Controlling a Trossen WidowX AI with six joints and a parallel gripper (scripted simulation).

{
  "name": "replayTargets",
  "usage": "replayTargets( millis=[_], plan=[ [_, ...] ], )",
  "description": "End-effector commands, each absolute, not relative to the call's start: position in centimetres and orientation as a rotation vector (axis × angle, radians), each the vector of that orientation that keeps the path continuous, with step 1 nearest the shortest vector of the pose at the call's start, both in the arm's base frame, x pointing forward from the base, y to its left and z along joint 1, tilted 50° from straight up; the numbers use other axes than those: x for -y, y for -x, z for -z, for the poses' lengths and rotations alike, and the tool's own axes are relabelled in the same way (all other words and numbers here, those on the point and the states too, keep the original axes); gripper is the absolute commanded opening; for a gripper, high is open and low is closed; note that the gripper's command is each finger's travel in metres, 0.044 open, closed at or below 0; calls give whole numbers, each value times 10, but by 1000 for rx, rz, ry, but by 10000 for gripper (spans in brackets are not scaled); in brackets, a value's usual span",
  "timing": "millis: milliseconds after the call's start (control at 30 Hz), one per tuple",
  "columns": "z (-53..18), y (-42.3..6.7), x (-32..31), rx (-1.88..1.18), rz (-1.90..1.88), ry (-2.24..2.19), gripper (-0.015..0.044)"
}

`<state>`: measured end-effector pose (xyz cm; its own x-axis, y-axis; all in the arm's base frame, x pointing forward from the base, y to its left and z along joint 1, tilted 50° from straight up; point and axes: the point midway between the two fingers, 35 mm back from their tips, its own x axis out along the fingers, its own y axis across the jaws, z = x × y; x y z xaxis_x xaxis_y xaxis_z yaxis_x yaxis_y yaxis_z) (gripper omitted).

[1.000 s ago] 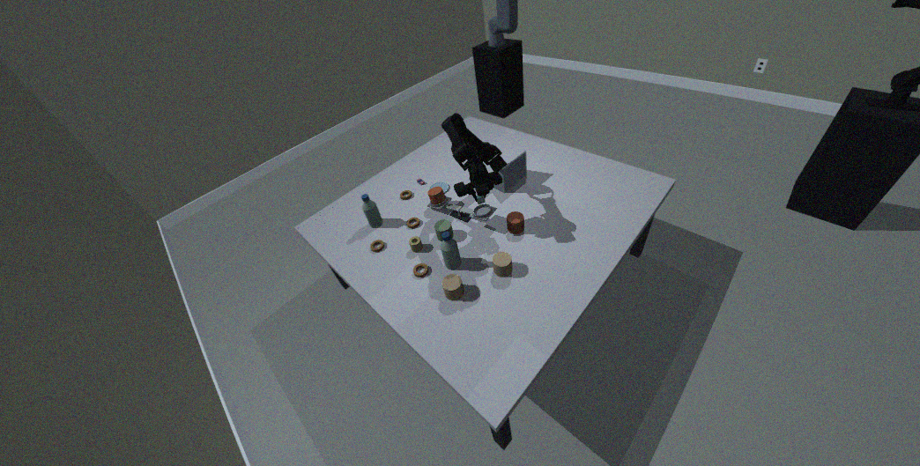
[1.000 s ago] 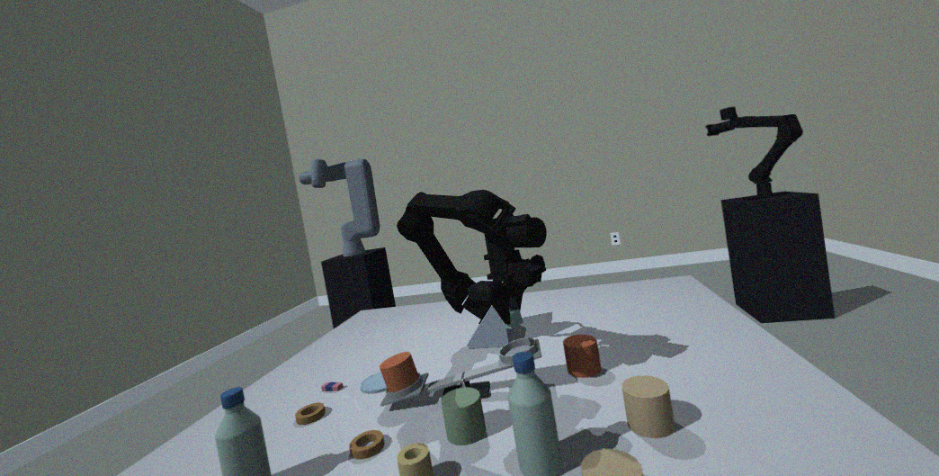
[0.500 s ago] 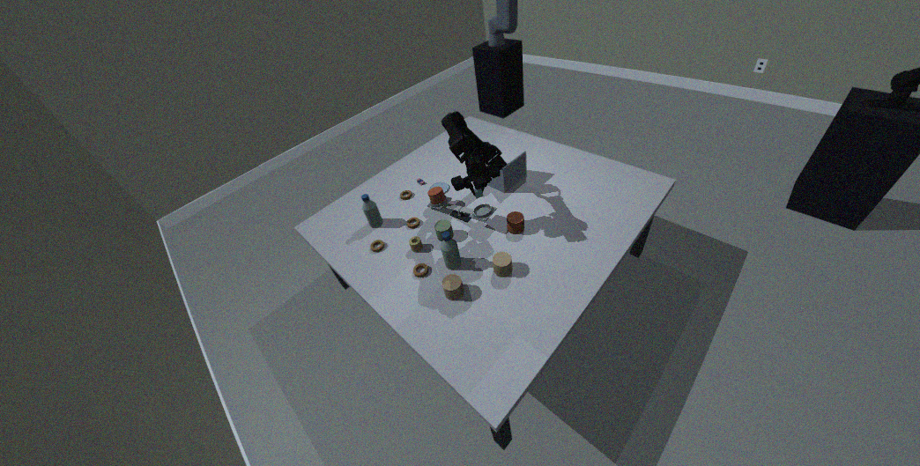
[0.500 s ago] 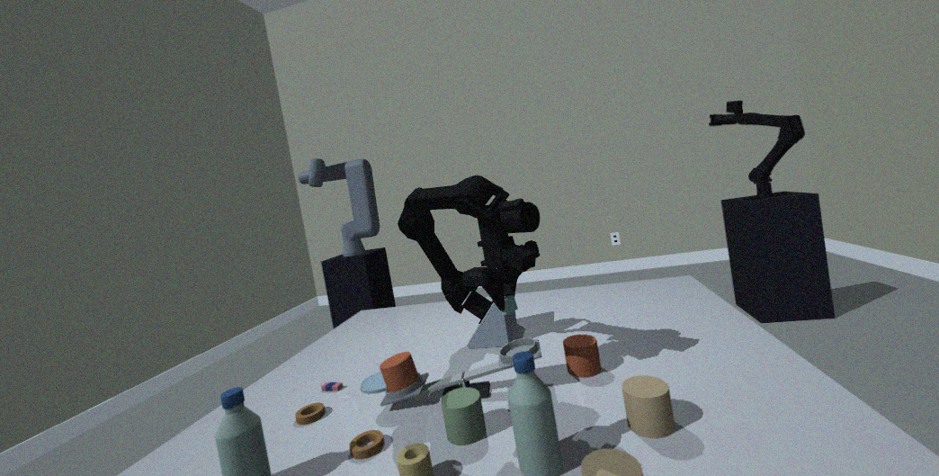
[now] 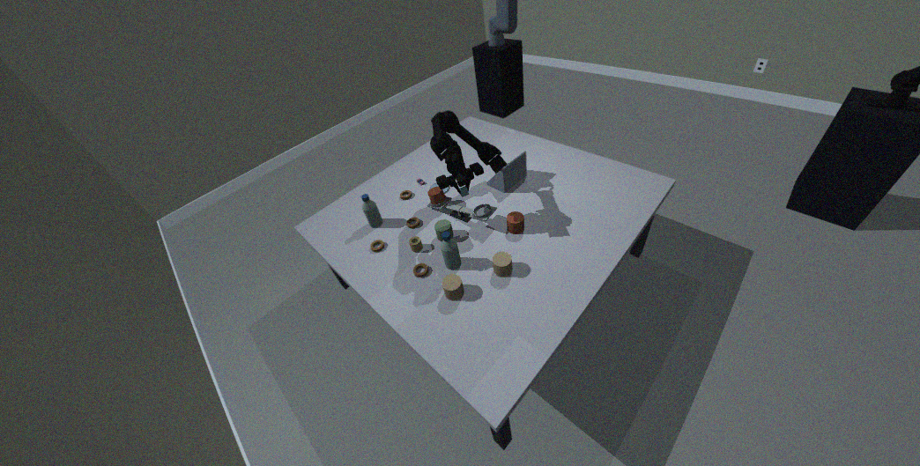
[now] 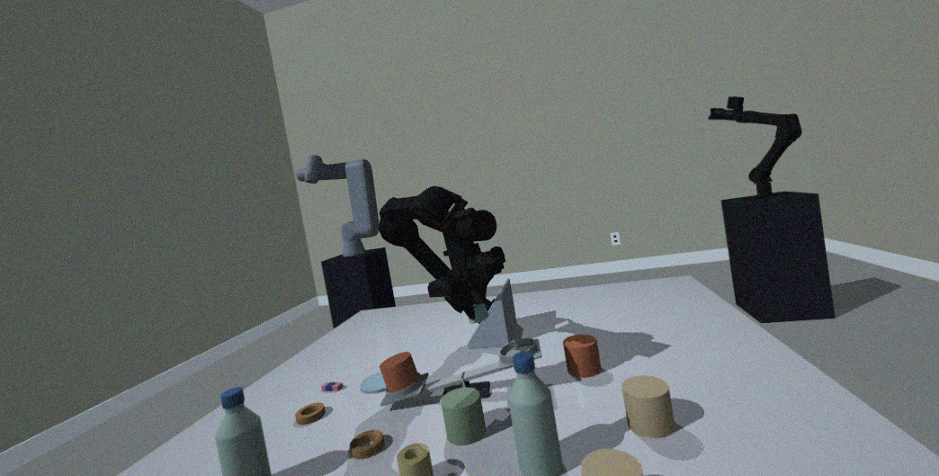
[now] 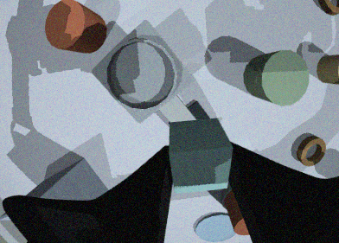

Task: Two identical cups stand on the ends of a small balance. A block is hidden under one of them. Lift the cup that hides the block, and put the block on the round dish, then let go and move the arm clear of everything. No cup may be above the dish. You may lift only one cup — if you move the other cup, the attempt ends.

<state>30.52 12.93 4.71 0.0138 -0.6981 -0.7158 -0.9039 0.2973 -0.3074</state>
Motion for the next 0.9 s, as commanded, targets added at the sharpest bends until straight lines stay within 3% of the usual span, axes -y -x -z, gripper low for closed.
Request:
replayTargets(
  millis=[0,867],
  plan=[
    [-61,-310,-114,-1721,-326,1455,0],
    [-127,-312,-15,-1679,-319,1449,0]
  ],
)
